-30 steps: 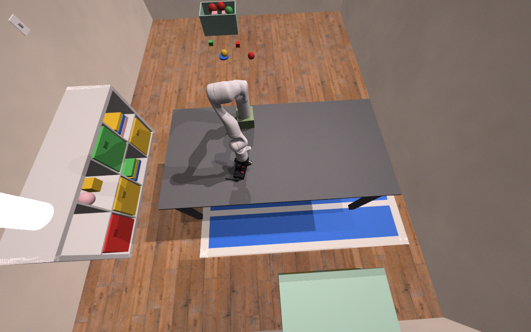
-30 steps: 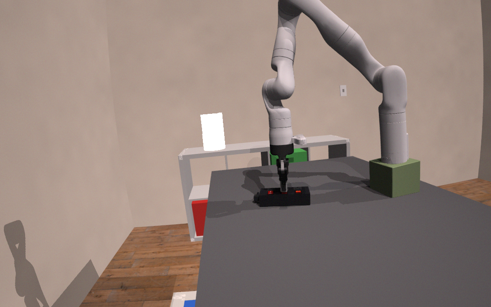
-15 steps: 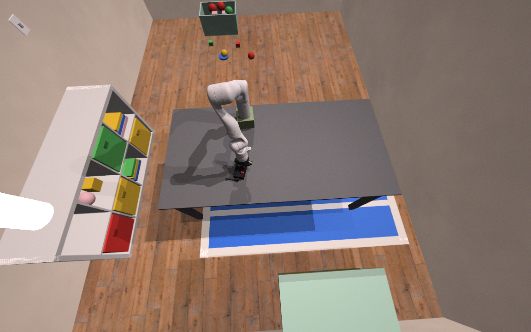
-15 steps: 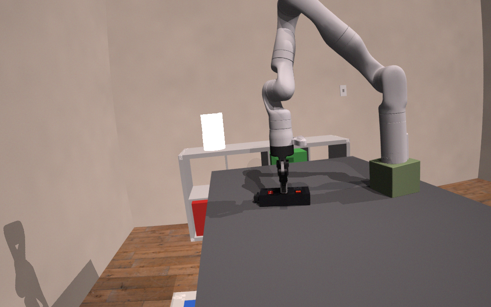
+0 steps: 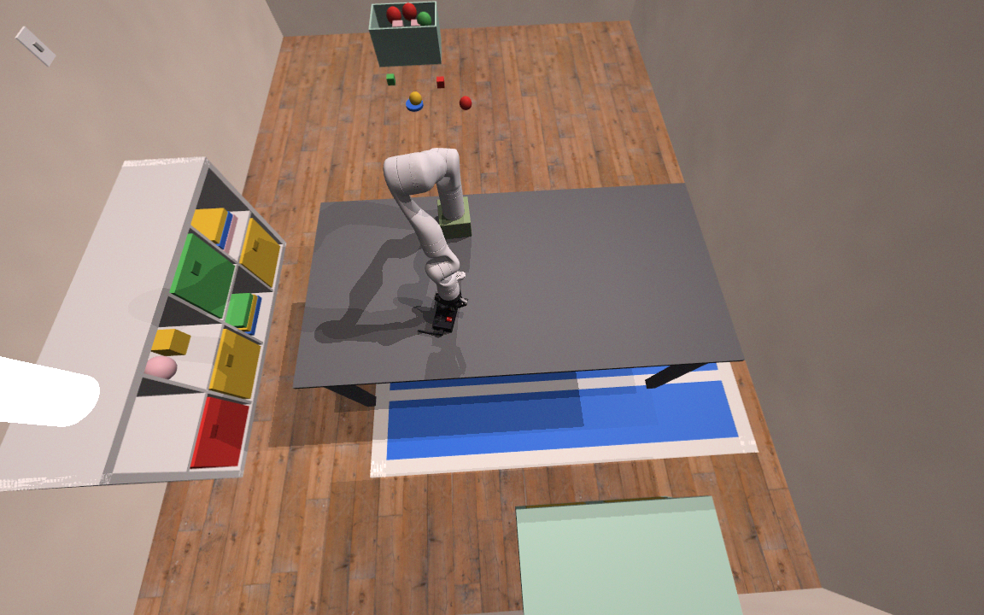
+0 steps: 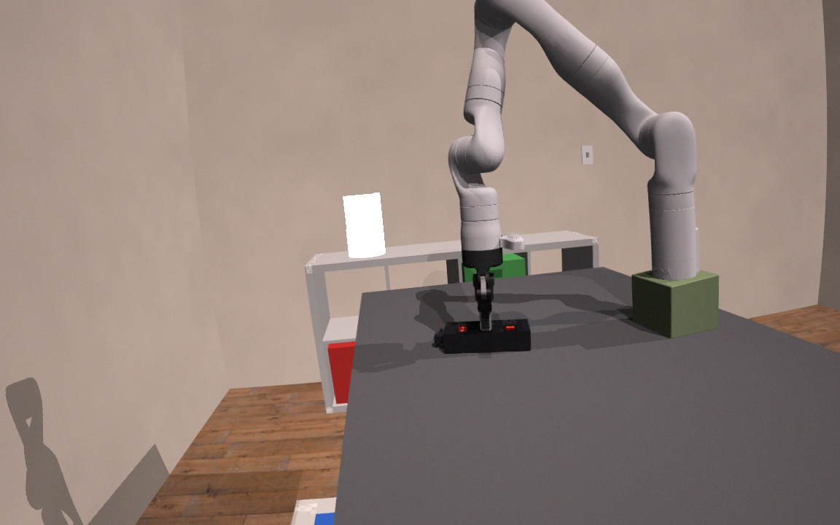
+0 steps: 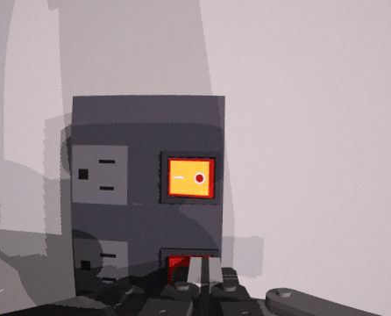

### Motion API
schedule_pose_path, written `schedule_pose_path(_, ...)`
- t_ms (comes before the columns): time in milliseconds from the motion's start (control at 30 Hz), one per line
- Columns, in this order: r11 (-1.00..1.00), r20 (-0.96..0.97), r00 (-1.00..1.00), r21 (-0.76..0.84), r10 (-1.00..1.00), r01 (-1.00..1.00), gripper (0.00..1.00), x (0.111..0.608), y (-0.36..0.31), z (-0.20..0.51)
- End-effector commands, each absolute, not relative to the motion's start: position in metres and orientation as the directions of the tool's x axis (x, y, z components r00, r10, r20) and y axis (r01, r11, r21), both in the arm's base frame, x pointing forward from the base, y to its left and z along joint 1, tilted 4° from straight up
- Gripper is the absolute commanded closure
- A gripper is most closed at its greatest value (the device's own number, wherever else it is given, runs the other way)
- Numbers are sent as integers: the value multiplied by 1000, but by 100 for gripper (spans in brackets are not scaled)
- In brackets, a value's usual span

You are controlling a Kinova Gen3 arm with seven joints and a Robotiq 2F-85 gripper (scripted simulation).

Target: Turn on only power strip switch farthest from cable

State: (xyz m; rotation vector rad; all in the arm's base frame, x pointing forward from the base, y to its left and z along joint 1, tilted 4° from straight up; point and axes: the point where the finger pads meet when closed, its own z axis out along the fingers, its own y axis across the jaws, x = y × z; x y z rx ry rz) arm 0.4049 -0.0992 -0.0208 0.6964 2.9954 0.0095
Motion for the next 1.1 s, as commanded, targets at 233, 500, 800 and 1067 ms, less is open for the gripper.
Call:
schedule_pose_path(233, 897, -62, -895, 20, 441, 441, 100, 404, -100, -13)
schedule_pose_path(500, 897, -62, -895, 20, 441, 441, 100, 403, -99, 4)
schedule_pose_path(800, 897, -62, -895, 20, 441, 441, 100, 402, -99, 17)
schedule_pose_path(1067, 897, -62, -895, 20, 441, 441, 100, 402, -99, 17)
